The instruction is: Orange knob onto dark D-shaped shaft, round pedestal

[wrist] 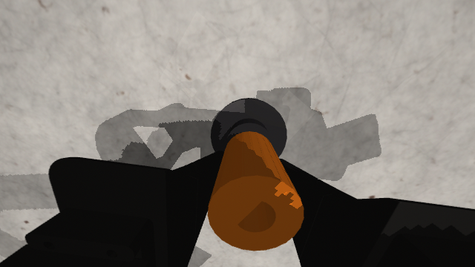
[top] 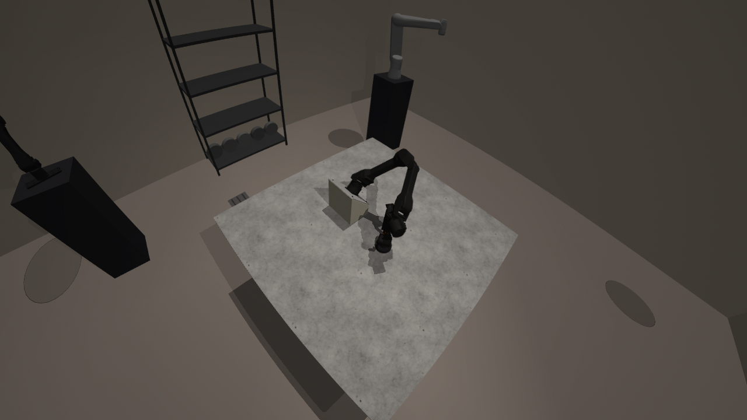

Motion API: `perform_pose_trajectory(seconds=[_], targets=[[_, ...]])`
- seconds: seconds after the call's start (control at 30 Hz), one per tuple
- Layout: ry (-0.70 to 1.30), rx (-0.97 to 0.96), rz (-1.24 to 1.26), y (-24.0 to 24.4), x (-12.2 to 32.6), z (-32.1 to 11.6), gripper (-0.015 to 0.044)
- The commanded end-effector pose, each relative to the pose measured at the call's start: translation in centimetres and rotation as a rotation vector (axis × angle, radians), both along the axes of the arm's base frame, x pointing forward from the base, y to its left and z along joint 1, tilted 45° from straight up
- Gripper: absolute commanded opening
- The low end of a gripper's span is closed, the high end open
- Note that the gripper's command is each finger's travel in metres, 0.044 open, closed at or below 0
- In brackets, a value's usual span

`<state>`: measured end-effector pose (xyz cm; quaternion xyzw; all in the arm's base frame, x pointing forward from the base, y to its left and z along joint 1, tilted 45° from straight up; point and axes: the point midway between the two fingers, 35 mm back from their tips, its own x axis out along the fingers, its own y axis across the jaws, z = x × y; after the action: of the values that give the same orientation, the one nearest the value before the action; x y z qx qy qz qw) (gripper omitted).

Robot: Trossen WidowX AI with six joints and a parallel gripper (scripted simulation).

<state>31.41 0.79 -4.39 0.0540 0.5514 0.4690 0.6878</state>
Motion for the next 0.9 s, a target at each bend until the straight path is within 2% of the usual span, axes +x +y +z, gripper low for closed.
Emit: perform_pose_trajectory(seconds=[0.0, 0.13, 0.87], targets=[[0.374, -0.028, -0.383, -0.30, -0.03, 0.36, 0.0000], [0.447, -0.032, -0.456, -0.29, 0.08, 0.48, 0.0000], [0.447, -0.032, -0.456, 0.04, 0.03, -0.01, 0.0000]])
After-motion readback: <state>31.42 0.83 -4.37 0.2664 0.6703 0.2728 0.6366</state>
